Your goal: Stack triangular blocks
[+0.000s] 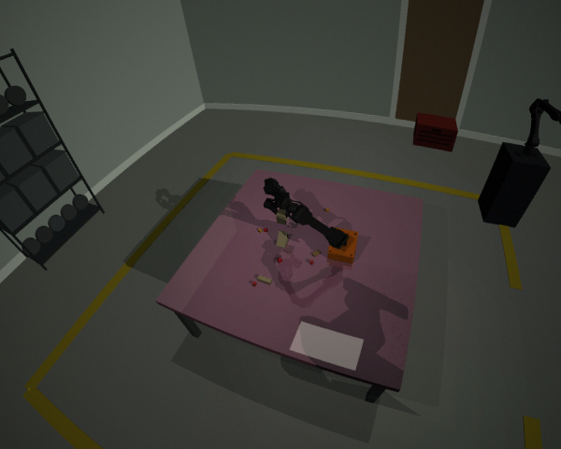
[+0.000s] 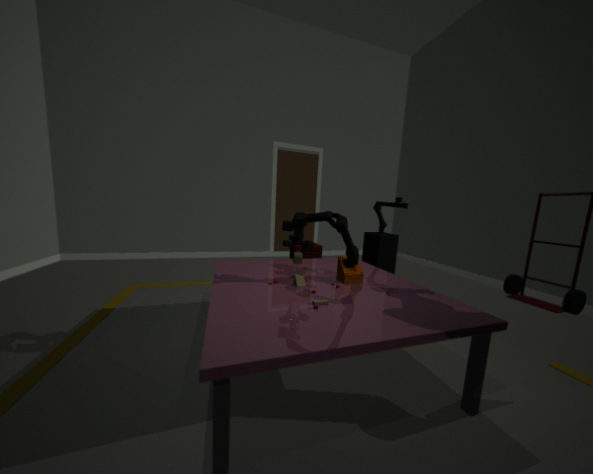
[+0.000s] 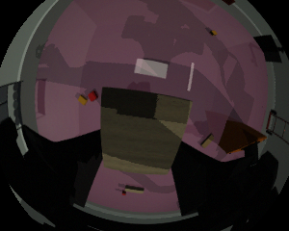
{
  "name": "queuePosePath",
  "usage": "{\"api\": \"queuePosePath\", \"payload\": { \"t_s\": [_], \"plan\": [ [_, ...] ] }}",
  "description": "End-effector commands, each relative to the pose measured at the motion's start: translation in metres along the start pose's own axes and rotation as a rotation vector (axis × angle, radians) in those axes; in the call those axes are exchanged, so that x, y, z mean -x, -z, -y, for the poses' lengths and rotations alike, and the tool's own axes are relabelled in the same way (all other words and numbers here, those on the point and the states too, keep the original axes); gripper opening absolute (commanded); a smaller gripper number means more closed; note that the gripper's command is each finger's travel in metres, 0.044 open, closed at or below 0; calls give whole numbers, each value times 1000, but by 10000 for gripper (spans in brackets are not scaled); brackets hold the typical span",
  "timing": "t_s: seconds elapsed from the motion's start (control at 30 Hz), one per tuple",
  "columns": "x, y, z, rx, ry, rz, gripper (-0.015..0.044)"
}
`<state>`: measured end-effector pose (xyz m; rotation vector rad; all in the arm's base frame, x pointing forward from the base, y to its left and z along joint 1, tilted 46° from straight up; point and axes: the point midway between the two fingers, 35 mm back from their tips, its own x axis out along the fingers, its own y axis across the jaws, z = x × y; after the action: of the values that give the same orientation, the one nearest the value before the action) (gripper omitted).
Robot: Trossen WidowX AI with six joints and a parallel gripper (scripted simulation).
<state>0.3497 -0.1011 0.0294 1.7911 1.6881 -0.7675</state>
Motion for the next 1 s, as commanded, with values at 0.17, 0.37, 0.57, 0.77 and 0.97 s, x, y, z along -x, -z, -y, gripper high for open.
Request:
{"api": "queuePosePath", "payload": {
  "t_s": [0.17,0.37,0.57,0.77,0.97],
  "plan": [
    [4,38,0,-7,2,-7,0],
    [5,66,-1,-12,2,-17,0],
    [6,94,1,-18,5,-29,0],
    [7,118,4,-22,8,-41,0],
    [4,114,7,-22,8,-41,0]
  ]
}}
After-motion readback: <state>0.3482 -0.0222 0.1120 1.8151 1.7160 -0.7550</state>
